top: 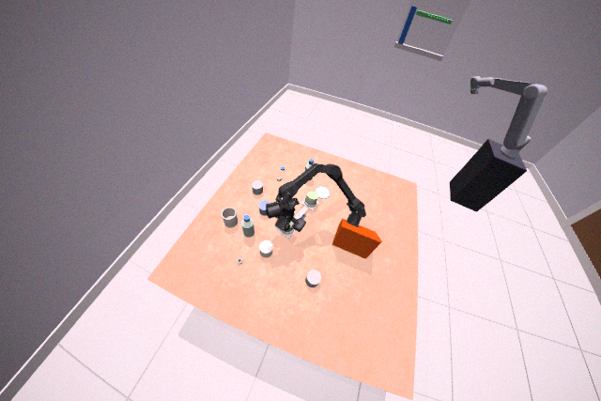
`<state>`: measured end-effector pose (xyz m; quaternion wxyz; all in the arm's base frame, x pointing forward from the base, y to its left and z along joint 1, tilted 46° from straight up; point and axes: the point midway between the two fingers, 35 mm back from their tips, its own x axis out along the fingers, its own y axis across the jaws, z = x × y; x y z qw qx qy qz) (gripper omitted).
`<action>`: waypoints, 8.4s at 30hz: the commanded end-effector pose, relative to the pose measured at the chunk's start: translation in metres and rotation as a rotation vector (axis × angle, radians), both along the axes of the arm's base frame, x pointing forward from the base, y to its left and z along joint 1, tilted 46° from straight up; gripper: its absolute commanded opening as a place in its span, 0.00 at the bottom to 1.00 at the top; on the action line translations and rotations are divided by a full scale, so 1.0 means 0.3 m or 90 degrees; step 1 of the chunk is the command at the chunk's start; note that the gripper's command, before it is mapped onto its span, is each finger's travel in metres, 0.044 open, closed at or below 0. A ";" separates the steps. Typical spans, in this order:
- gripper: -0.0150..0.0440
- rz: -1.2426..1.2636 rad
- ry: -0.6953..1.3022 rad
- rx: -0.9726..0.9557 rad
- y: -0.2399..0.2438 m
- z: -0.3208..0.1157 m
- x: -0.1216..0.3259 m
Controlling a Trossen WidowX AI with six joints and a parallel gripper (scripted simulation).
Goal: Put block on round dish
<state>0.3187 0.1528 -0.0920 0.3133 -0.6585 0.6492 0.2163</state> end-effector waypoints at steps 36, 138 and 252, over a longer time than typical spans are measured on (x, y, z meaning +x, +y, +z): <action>0.25 0.001 -0.004 0.011 0.137 0.124 -0.026; 0.25 0.001 -0.003 0.013 0.021 -0.398 -0.382; 0.25 -0.015 -0.021 0.012 0.066 0.093 -0.008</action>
